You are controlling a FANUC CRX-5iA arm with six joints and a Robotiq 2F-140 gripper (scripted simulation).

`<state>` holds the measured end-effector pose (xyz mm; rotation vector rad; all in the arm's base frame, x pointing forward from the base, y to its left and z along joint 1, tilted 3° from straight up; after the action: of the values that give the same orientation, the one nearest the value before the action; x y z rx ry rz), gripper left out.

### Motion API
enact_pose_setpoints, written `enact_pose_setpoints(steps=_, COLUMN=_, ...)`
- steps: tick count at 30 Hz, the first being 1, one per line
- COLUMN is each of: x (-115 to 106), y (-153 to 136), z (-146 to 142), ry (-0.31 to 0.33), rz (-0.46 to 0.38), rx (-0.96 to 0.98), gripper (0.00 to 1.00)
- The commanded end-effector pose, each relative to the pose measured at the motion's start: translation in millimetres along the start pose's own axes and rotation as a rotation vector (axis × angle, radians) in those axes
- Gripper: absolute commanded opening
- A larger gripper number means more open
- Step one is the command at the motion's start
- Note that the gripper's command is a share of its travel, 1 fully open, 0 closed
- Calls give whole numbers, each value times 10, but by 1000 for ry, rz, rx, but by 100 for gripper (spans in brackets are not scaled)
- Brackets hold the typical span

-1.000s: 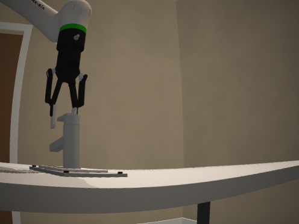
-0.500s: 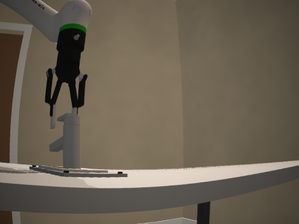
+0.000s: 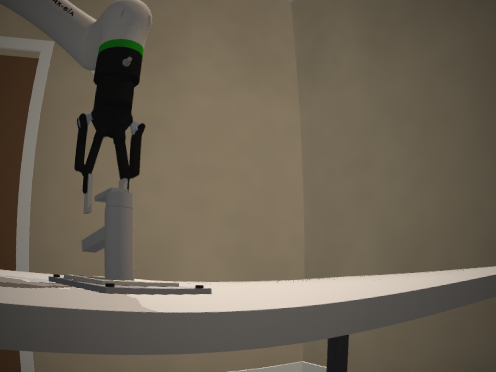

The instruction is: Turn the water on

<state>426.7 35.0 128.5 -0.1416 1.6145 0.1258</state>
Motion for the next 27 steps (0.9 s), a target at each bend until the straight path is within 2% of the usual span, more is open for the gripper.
enact_pose_setpoints(steps=1, x=-2, y=0, z=1, ry=0, rz=0, rx=0, gripper=40)
enact_pose_setpoints(steps=2, x=-2, y=0, z=1, ry=0, rz=0, rx=0, gripper=0)
enact_pose_setpoints(steps=27, x=-2, y=0, z=1, ry=0, rz=0, rx=0, gripper=0)
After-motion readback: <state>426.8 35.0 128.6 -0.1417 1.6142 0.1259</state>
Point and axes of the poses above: the point where the finger pads meet when closed, its own x axis out along the fingers, its own z axis across the jaws, y = z × x, the point moved 7 cm from there along -x, back along the fingers, and after that the axes turned 3 degrees about x, right-handed, at the moved point
